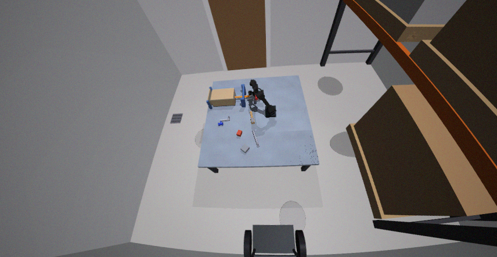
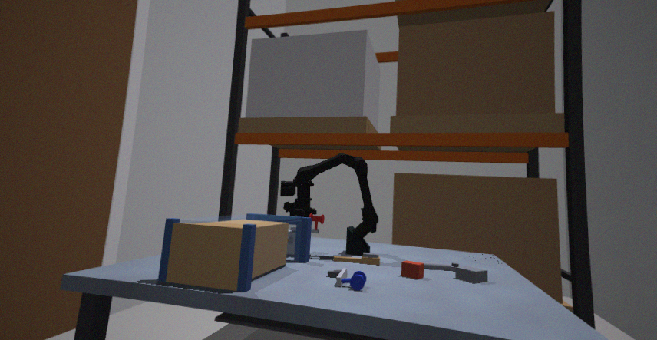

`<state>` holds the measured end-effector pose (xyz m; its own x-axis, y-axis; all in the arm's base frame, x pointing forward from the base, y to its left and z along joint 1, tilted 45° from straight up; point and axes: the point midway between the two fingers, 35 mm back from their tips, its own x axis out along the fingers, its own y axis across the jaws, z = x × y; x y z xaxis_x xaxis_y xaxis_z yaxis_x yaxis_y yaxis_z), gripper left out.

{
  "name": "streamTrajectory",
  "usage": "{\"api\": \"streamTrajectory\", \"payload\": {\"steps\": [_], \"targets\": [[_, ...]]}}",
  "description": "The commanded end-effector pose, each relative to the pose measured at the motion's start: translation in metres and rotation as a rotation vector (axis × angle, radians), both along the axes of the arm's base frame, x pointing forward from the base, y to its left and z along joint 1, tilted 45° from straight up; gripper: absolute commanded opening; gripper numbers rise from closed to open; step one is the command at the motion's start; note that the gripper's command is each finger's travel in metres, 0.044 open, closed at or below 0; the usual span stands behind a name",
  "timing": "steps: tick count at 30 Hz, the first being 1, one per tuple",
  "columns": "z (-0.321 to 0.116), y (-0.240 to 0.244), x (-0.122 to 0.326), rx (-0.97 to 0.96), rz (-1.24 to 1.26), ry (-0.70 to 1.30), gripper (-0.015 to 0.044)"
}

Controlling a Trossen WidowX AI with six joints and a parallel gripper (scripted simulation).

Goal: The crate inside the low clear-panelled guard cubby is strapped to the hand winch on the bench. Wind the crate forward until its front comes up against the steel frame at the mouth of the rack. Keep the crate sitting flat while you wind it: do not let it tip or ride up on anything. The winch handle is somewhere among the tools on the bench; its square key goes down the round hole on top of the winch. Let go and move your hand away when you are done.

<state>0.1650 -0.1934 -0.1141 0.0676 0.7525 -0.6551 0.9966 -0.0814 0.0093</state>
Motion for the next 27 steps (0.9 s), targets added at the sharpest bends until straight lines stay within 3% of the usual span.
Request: {"api": "streamTrajectory", "payload": {"steps": [1, 15, 27], "targets": [[-0.0030, 0.0026, 0.0006, 0.002, 0.011, -0.005, 0.0000], [-0.0033, 0.0024, -0.0057, -0.008, 0.117, -0.107, 0.0000], [-0.0031, 0.0024, -0.0036, -0.005, 0.086, -0.077, 0.0000]]}}
